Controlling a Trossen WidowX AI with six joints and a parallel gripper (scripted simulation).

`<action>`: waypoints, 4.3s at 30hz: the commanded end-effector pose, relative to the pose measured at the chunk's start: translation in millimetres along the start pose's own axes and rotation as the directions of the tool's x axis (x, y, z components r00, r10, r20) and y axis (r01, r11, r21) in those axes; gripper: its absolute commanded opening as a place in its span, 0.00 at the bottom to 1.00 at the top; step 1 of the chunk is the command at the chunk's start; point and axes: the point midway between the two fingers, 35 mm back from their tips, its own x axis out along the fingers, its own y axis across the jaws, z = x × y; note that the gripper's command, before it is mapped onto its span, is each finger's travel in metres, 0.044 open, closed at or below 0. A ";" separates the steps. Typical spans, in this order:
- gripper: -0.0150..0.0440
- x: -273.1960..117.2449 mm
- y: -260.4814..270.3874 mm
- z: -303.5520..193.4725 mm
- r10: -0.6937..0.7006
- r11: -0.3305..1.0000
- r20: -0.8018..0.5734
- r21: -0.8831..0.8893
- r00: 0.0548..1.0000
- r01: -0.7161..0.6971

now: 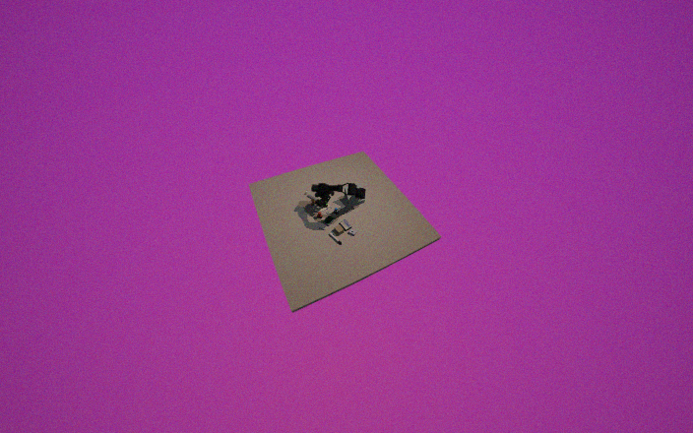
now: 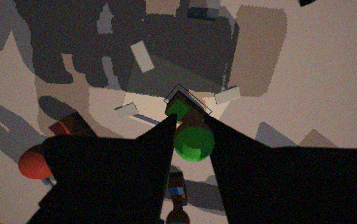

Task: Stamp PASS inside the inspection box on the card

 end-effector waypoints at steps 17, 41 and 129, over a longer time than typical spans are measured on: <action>0.25 -30.7 0.6 2.5 -0.002 1.000 0.006 -0.003 1.000 0.002; 0.25 -63.0 -4.6 3.0 -0.003 1.000 0.006 -0.002 1.000 0.003; 0.68 -72.6 -108.2 31.1 -0.010 1.000 0.013 -0.004 1.000 0.010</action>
